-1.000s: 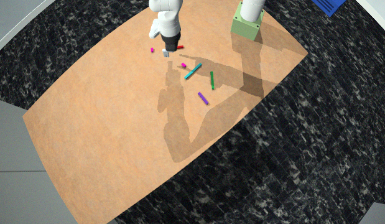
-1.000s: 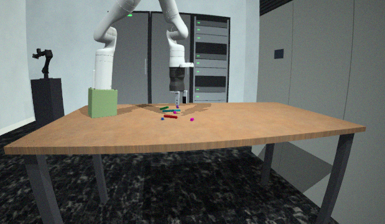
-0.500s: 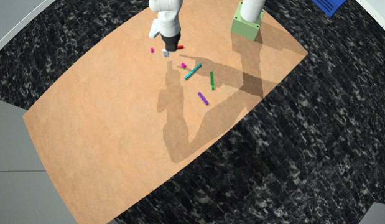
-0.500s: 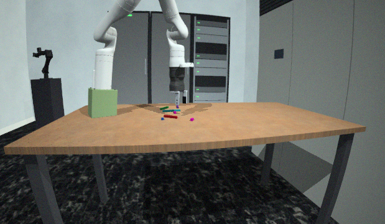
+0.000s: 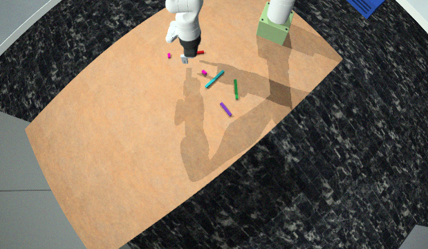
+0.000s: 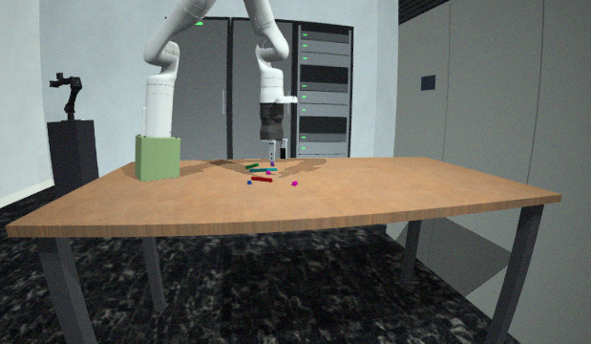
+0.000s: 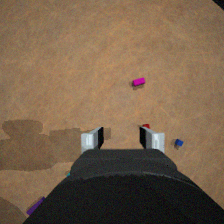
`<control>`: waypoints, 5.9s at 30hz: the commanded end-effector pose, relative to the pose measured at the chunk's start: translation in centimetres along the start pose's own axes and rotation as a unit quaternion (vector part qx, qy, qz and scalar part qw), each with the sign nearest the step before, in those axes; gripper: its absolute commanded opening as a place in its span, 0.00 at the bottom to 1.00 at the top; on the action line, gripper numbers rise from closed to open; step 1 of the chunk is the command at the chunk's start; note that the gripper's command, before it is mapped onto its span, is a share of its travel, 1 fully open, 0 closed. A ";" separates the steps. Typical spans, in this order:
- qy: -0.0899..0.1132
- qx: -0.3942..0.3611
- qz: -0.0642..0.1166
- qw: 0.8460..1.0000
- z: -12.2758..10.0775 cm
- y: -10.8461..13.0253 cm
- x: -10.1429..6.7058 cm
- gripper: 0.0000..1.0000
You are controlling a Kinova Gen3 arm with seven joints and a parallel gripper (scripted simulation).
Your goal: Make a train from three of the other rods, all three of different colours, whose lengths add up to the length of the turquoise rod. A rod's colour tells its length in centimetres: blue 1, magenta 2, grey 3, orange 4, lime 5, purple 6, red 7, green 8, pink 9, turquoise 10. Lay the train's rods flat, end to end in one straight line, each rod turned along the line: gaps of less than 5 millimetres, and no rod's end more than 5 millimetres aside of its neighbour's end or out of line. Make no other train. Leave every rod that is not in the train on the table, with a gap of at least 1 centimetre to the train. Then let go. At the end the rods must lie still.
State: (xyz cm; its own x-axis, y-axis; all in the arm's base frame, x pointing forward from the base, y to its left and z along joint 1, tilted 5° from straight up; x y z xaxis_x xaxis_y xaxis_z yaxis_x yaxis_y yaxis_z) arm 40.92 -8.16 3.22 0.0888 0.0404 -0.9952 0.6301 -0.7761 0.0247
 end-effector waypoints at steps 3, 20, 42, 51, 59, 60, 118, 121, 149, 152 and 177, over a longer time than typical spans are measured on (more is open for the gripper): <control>-0.001 -0.001 -0.002 1.000 0.0 0.0 0.0 1.00; -0.001 -0.001 -0.002 1.000 0.0 0.0 0.0 1.00; -0.001 -0.001 -0.002 1.000 0.0 0.0 0.0 1.00; -0.003 0.015 -0.003 1.000 1.0 -0.2 0.0 1.00; -0.003 0.113 -0.001 0.994 5.3 0.0 -0.4 1.00; -0.003 0.134 -0.001 0.991 6.2 -0.1 -0.4 1.00; -0.002 0.252 -0.001 0.968 11.0 -0.6 -0.7 0.54; -0.002 0.252 -0.001 0.968 11.0 -0.6 -0.5 0.54; -0.002 0.248 -0.001 0.969 11.0 -0.6 2.9 0.54; -0.002 0.244 -0.001 0.970 11.0 -0.6 3.3 0.54; -0.004 0.247 -0.003 0.969 11.1 -0.8 4.3 0.54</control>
State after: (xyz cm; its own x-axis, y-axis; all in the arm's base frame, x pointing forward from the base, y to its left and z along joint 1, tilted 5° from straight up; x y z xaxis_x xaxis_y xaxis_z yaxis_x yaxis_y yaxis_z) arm 32.21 -14.10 -2.08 0.0796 0.0510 -0.9955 0.1887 -0.9814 -0.0352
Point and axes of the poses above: the point where the finger pads meet when closed, its own x axis out along the fingers, its own z axis across the jaws, y = z × x, the point moved 6 cm from there along -x, back along the fingers, and after that the axes turned 8 degrees about x, right-handed, at the moved point
